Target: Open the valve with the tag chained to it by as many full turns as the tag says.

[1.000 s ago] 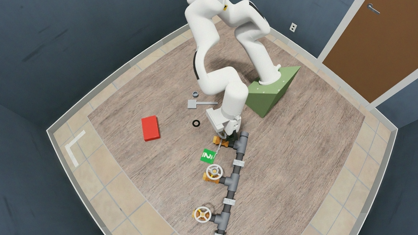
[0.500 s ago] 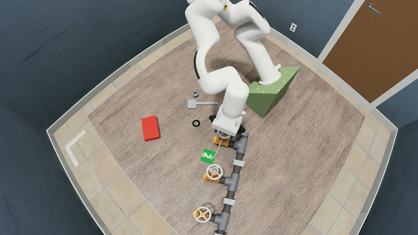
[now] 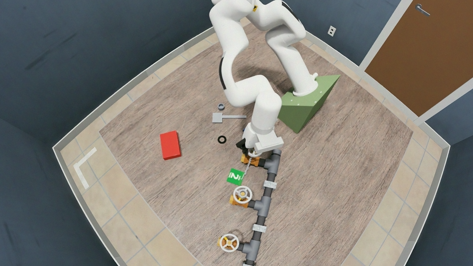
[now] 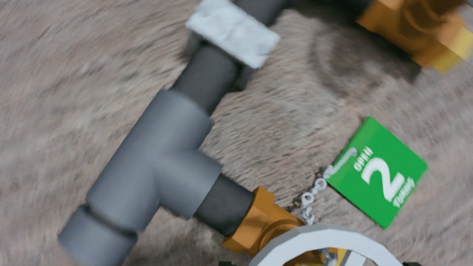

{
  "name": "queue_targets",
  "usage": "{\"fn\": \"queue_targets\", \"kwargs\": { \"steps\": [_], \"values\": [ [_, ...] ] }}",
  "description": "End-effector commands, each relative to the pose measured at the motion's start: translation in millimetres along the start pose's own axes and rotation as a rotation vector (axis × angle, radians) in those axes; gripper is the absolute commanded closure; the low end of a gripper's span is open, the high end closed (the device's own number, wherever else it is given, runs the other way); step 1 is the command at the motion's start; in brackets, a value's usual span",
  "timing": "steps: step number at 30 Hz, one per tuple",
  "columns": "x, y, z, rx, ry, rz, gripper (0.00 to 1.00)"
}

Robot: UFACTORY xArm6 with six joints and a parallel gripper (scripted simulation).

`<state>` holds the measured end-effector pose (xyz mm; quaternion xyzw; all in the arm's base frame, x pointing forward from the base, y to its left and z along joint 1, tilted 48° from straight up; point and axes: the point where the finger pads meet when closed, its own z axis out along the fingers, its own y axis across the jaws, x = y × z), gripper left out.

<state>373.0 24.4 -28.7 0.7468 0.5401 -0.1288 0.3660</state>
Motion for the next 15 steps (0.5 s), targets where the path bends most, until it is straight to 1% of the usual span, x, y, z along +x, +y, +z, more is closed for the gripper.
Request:
{"fn": "queue_targets", "kwargs": {
  "steps": [1, 8, 15],
  "values": [
    [0.6, 0.8, -0.8, 0.046, -0.008, -0.274, 1.00],
    [0.6, 0.8, -0.8, 0.049, -0.007, -0.348, 1.00],
    [0.6, 0.8, -0.8, 0.049, -0.007, -0.365, 1.00]
  ]
}}
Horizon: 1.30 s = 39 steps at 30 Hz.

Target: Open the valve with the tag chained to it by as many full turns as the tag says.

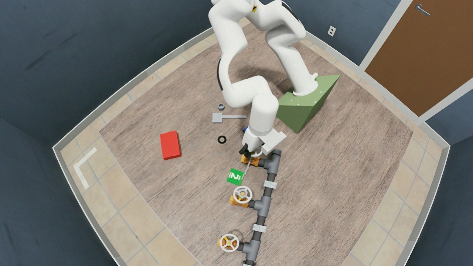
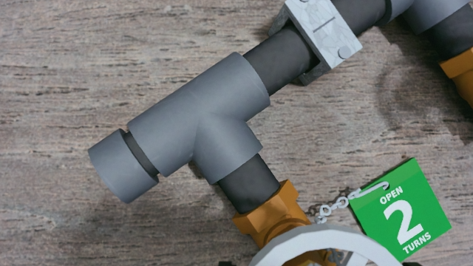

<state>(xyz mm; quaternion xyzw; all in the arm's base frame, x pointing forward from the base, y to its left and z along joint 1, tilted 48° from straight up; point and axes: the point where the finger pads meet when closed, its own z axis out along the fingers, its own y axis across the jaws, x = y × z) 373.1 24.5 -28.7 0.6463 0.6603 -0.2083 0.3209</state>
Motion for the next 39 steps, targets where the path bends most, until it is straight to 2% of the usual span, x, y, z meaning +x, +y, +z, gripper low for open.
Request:
{"fn": "queue_targets", "kwargs": {
  "steps": [1, 29, 39],
  "values": [
    [0.3, 0.9, -0.8, 0.000, 0.001, -0.005, 0.00],
    [0.3, 0.9, -0.8, 0.000, 0.001, 0.001, 0.00],
    [0.3, 0.9, -0.8, 0.000, 0.001, 0.160, 0.00]
  ]
}}
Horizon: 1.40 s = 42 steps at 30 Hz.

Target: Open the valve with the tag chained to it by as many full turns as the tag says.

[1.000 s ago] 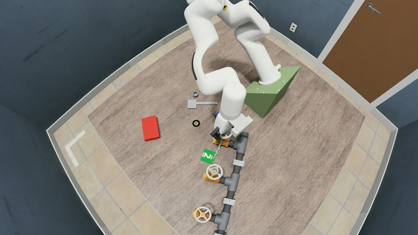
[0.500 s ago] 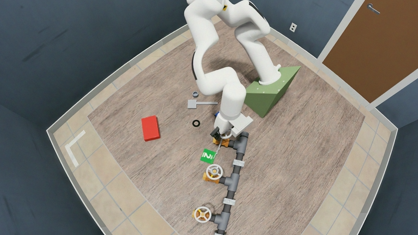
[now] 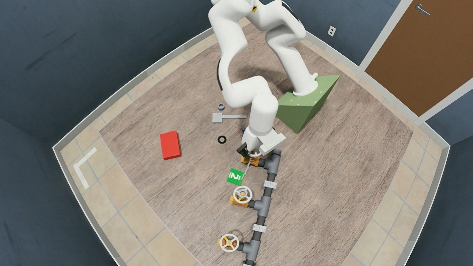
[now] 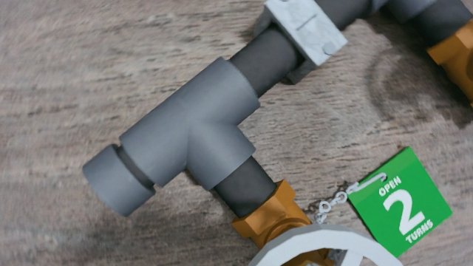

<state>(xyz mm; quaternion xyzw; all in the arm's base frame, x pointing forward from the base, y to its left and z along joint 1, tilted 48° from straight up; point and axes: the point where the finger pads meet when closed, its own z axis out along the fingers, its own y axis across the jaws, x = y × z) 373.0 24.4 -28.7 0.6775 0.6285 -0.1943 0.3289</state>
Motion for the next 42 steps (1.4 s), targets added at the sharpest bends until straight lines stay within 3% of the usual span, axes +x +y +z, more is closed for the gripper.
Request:
{"fn": "queue_targets", "kwargs": {
  "steps": [1, 16, 18, 19, 33, 35, 36, 42],
  "values": [
    [0.5, 1.0, -0.9, -0.004, 0.001, 0.065, 0.00],
    [0.5, 1.0, -0.9, 0.006, 0.003, 0.817, 0.00],
    [0.5, 1.0, -0.9, 0.006, 0.003, 0.817, 0.00],
    [0.5, 1.0, -0.9, 0.005, 0.003, 0.964, 0.00],
    [0.5, 1.0, -0.9, 0.039, -0.006, 1.637, 0.00],
    [0.5, 1.0, -0.9, 0.039, -0.006, 1.637, 0.00],
    [0.5, 1.0, -0.9, 0.041, -0.009, 1.784, 0.00],
    [0.5, 1.0, -0.9, 0.051, -0.018, 2.054, 0.00]
  ]
}}
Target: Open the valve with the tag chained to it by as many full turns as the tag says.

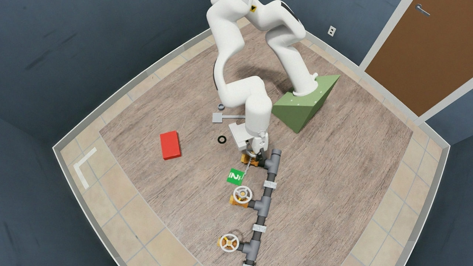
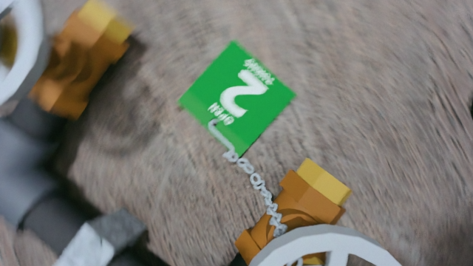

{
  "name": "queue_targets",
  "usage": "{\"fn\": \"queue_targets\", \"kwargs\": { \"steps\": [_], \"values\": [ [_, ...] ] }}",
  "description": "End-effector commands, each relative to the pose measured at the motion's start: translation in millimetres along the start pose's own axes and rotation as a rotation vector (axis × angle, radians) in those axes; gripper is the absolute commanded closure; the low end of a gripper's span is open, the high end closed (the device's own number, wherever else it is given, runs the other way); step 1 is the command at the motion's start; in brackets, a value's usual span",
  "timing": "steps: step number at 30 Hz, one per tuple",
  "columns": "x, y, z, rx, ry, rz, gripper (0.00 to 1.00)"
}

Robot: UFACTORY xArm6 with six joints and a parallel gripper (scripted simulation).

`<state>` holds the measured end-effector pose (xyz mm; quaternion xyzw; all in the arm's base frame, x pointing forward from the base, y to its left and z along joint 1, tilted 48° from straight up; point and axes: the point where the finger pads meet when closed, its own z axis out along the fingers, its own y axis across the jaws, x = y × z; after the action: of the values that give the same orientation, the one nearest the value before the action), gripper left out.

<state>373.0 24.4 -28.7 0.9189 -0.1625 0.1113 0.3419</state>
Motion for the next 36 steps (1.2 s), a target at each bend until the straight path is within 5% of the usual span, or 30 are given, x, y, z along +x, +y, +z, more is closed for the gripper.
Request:
{"fn": "queue_targets", "kwargs": {
  "steps": [1, 17, 24, 25, 36],
  "values": [
    [0.7, -0.7, -0.9, 0.007, 0.027, 0.279, 0.00],
    [0.7, -0.7, -0.9, 0.024, 0.070, 1.029, 0.00],
    [0.7, -0.7, -0.9, 0.025, 0.073, 1.041, 0.00],
    [0.7, -0.7, -0.9, 0.025, 0.073, 1.041, 1.00],
    [0.7, -0.7, -0.9, 0.025, 0.073, 1.041, 1.00]
  ]
}}
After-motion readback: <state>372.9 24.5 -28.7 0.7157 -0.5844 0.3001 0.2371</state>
